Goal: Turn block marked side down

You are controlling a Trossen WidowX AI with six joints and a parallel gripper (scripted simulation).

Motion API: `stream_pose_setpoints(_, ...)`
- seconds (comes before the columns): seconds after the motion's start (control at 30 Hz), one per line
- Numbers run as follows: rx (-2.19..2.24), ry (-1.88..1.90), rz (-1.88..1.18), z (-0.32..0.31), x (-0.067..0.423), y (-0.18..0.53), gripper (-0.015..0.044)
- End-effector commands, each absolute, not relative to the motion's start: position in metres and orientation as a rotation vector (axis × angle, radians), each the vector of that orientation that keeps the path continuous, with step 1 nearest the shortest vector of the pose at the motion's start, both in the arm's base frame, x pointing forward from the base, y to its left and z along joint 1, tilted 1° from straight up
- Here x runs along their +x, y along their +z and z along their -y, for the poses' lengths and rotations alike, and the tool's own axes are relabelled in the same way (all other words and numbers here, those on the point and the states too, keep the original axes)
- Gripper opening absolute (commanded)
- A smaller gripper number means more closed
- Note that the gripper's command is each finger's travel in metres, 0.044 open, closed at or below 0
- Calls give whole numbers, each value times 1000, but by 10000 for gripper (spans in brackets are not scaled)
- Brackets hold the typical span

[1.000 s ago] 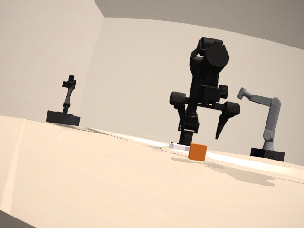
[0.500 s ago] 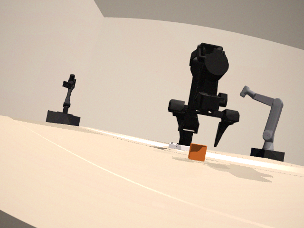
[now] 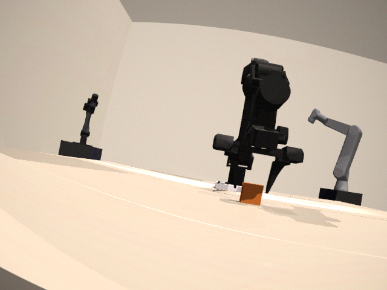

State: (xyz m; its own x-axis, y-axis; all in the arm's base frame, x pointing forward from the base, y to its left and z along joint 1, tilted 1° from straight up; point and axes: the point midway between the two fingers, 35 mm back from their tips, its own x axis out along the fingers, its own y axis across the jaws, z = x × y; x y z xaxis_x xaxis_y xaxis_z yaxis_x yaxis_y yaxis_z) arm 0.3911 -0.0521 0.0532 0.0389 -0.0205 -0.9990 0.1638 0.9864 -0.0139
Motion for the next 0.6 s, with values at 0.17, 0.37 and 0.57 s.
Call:
stream_pose_setpoints(0.17, 120, -139, -1529, 51, 390, 51, 151)
stream_pose_setpoints(0.37, 120, -139, -1529, 51, 390, 51, 111)
stream_pose_setpoints(0.57, 120, -139, -1529, 51, 390, 51, 71)
